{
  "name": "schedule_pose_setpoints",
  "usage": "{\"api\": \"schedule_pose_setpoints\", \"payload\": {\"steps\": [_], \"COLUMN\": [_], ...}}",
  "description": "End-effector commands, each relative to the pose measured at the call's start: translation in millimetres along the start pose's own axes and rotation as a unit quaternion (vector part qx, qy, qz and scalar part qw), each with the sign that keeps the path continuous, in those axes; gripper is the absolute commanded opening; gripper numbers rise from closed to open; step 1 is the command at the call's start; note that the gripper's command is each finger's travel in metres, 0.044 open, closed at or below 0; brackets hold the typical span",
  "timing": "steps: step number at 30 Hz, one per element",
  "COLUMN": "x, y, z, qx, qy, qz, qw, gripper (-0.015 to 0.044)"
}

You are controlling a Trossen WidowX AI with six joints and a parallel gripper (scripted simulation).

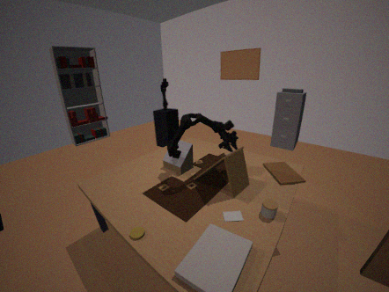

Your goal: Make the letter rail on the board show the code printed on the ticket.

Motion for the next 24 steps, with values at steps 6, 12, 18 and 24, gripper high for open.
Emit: {"api": "schedule_pose_setpoints", "payload": {"steps": [6,12,18,24], "x": [0,0,0,0], "y": [2,3,4,5], "z": [-5,-8,-11,-14], "qx": [-0.002,-0.002,-0.003,-0.003], "qy": [0.000,0.000,0.000,0.000], "qz": [0.000,0.000,0.001,0.001], "qw": [1.000,1.000,1.000,1.000], "gripper": [0.0000,0.0000,0.0000,0.0000]}}
Point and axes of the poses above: the point midway between the two fingers, 35 mm back from their tips, its own x axis out along the fingers, its own z axis across the jaws, y = z × x, the point moved 3 cm from there along -x, back along the fingers, and after that the axes turned 14 degrees about -x, right-handed, at the moved point
